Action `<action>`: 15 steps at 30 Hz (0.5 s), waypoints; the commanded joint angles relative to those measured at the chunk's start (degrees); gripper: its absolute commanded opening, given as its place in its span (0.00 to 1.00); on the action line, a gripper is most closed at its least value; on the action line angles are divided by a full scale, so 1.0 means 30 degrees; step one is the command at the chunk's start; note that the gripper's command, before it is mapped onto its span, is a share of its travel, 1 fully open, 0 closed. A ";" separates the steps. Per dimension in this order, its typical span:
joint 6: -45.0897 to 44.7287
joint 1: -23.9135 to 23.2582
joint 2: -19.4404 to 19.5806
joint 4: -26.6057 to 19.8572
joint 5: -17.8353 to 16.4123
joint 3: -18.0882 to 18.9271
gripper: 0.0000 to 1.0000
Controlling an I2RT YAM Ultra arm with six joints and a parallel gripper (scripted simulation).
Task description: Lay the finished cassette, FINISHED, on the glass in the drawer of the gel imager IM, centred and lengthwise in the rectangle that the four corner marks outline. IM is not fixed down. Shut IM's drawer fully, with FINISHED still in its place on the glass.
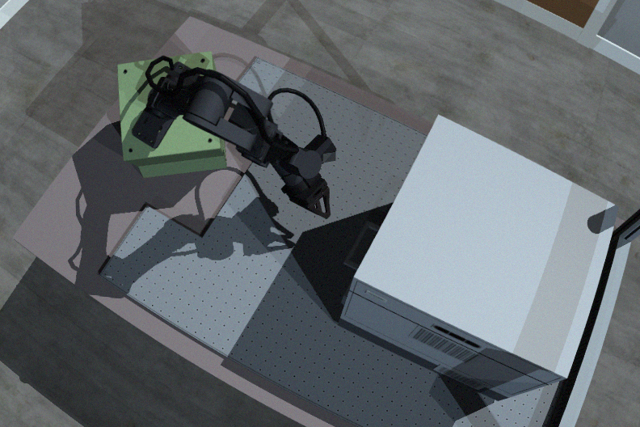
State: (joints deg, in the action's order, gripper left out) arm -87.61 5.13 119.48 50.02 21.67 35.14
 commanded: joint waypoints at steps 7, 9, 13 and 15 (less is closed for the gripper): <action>0.7547 0.1356 -0.2154 -0.3291 0.2852 -0.1803 0.35; 0.9142 0.1599 -0.2675 -0.4164 0.3166 -0.1629 0.35; 1.2321 0.2014 -0.3573 -0.6060 0.3719 -0.2040 0.35; 1.2321 0.2014 -0.3573 -0.6060 0.3719 -0.2040 0.35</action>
State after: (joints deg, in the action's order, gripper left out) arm -57.34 10.33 110.34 36.16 31.18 29.98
